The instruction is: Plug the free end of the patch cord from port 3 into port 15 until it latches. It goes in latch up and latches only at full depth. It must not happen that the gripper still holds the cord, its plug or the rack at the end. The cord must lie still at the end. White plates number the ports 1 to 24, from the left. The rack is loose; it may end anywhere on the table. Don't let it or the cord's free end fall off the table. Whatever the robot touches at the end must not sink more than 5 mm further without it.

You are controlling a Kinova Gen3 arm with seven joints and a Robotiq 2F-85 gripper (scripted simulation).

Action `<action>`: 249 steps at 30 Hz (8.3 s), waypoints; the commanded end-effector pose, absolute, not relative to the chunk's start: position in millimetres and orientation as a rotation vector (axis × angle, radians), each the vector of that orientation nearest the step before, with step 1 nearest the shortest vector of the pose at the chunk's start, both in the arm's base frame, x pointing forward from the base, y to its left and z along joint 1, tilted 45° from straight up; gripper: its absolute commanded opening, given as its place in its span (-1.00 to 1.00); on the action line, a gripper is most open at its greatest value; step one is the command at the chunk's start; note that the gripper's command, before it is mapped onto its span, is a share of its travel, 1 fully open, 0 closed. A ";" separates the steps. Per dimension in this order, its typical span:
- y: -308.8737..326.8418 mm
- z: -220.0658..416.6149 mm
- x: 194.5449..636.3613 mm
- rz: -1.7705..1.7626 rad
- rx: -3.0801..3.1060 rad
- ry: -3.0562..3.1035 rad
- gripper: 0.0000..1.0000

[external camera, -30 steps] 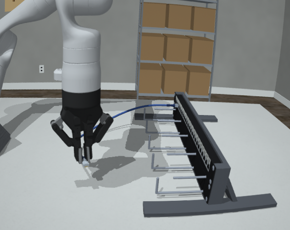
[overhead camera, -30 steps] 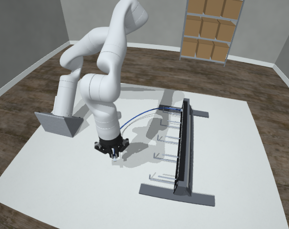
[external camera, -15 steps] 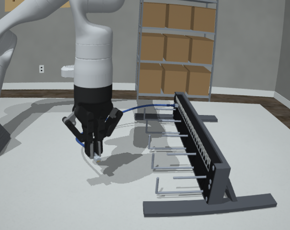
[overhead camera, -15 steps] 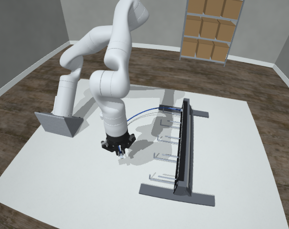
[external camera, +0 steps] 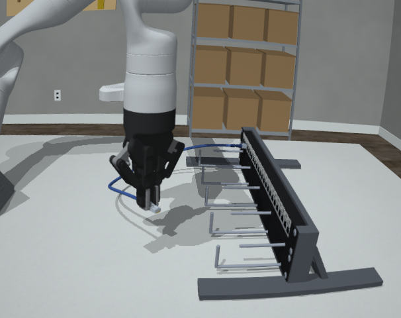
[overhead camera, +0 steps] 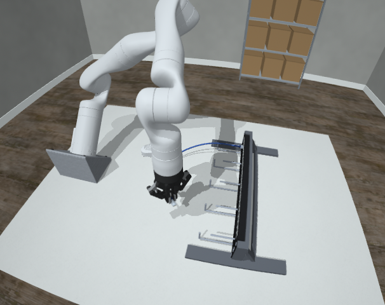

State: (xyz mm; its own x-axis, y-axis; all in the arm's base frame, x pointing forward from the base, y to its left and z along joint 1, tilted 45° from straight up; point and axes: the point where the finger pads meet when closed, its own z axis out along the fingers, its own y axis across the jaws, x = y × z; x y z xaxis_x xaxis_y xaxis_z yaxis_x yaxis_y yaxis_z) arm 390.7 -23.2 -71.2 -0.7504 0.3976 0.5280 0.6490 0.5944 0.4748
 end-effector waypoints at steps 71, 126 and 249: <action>30.6 6.1 499.5 -1.168 0.189 -2.828 -1.00; 32.5 8.8 503.0 -1.173 0.229 -2.835 -1.00; 61.9 -13.4 557.2 -1.171 0.227 -2.835 -1.00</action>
